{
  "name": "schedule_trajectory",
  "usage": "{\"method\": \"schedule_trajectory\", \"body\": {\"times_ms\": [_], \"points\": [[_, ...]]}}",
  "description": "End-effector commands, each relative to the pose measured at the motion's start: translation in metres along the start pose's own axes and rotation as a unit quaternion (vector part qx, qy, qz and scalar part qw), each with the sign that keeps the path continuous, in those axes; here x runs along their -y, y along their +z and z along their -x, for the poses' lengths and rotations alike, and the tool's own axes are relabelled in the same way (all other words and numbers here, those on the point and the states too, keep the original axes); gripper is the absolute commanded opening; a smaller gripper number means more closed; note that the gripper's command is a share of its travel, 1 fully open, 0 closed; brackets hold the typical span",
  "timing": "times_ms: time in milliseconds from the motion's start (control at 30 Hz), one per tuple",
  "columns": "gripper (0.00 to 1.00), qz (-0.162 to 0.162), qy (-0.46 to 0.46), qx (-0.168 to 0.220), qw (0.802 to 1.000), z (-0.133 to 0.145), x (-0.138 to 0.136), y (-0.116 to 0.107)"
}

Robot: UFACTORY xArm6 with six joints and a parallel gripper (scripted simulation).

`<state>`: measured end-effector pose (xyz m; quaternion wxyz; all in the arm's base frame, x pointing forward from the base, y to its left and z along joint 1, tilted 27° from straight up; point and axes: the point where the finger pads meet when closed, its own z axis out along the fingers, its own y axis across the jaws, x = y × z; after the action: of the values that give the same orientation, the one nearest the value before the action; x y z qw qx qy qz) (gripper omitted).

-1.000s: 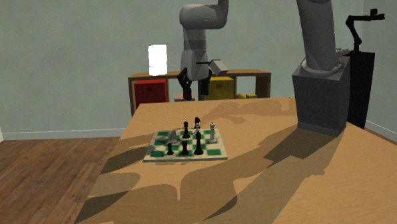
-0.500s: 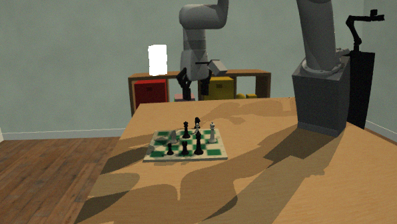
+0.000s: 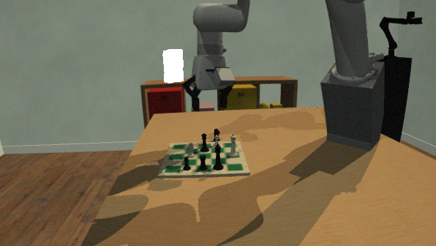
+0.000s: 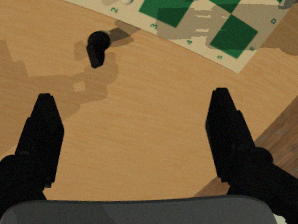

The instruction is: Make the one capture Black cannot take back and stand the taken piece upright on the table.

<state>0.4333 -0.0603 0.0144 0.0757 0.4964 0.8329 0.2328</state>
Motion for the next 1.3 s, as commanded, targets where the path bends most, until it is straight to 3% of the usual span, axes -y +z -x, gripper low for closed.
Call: {"method": "schedule_trajectory", "body": {"times_ms": [0,267,533,600,633,867,1067,1100,1267], "points": [[1.00,-0.017,0.118,0.001,0.993,-0.012,-0.022,0.000],[1.00,-0.005,0.279,0.005,0.960,-0.034,-0.054,0.001],[1.00,0.011,0.422,0.003,0.907,-0.058,-0.083,0.001],[1.00,0.011,0.422,0.003,0.907,-0.058,-0.083,0.001],[1.00,0.011,0.471,0.003,0.882,-0.060,-0.085,0.001],[1.00,0.010,0.576,0.003,0.817,-0.071,-0.096,0.001],[1.00,-0.014,0.647,0.009,0.762,-0.072,-0.098,0.001],[0.37,-0.014,0.647,0.009,0.762,-0.072,-0.098,0.001],[0.37,-0.014,0.647,0.009,0.762,-0.072,-0.098,0.001]]}}
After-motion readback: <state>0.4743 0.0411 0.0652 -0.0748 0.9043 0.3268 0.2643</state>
